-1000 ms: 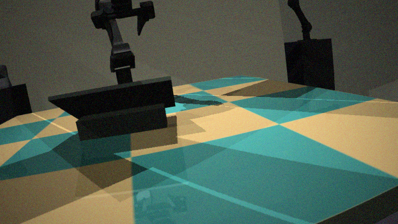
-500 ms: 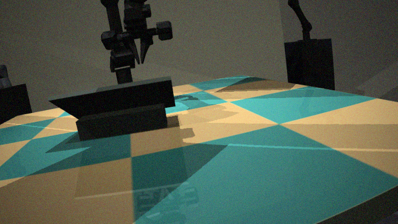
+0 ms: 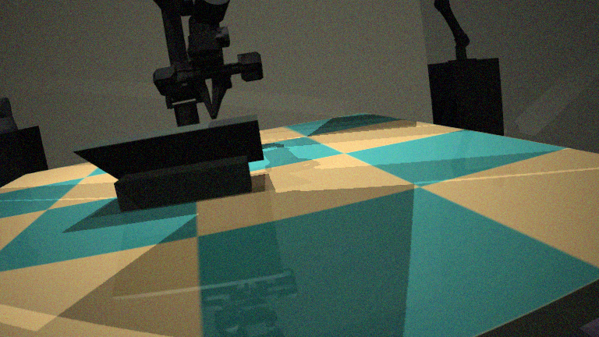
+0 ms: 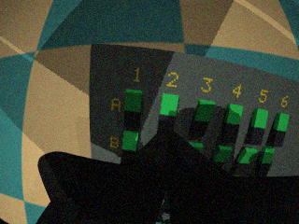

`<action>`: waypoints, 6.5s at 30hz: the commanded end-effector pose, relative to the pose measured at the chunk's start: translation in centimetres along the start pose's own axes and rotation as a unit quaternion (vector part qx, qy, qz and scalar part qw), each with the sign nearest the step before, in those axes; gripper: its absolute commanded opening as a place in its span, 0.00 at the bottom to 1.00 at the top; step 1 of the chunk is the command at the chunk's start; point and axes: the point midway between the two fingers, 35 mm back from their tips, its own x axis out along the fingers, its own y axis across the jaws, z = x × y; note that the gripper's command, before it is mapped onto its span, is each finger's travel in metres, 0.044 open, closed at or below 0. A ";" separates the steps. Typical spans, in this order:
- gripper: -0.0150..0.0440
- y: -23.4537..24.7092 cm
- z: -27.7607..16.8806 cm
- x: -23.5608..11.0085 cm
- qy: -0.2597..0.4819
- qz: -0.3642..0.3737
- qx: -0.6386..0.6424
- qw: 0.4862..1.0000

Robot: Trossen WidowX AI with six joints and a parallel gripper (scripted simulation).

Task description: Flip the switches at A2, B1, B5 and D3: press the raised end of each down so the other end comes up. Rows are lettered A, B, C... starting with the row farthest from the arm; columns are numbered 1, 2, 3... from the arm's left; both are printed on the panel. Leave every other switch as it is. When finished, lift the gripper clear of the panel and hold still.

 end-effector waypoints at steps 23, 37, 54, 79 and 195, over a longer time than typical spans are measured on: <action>0.25 -0.1 -0.2 1.5 0.001 -0.002 -0.003 1.000; 0.25 -0.1 -0.2 1.6 0.001 -0.002 -0.003 1.000; 0.25 -0.1 -0.2 1.8 0.001 -0.002 -0.003 1.000; 0.25 -0.1 0.1 -4.4 0.015 -0.002 -0.003 1.000; 0.25 -0.9 -2.9 -4.2 0.023 -0.002 -0.003 1.000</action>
